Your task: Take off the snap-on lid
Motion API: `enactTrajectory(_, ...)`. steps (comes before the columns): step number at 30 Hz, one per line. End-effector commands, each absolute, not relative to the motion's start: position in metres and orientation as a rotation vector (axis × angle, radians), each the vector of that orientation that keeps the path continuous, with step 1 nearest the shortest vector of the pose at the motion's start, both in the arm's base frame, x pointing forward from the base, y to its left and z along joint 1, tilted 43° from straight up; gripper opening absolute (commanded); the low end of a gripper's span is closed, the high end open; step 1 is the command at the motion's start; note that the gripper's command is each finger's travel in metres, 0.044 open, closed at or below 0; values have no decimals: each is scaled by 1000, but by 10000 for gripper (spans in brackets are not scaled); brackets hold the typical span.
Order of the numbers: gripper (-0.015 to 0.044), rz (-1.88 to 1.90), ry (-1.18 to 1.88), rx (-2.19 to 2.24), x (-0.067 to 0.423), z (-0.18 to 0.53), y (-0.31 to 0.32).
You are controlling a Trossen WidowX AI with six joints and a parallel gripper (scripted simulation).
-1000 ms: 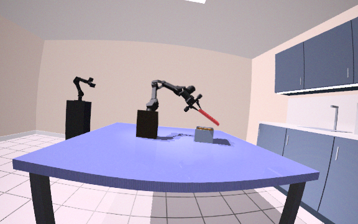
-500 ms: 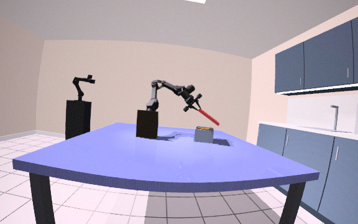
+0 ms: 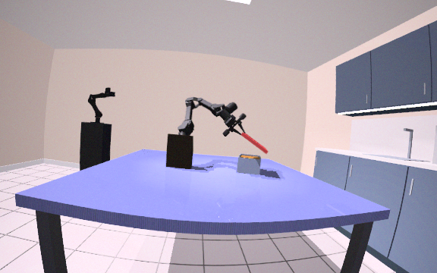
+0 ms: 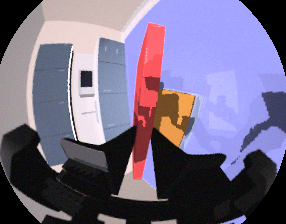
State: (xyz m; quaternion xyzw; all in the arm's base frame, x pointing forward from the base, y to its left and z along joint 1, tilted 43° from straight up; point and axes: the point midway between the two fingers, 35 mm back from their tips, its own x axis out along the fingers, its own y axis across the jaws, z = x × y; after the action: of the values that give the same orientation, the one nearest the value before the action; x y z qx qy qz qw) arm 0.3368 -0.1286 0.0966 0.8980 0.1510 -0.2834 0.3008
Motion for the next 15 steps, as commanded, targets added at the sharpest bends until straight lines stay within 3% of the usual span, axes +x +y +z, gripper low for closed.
enactTrajectory(1,0,-746,394,2380,332,91,-136)
enactTrajectory(15,0,-747,394,2378,319,73,-153)
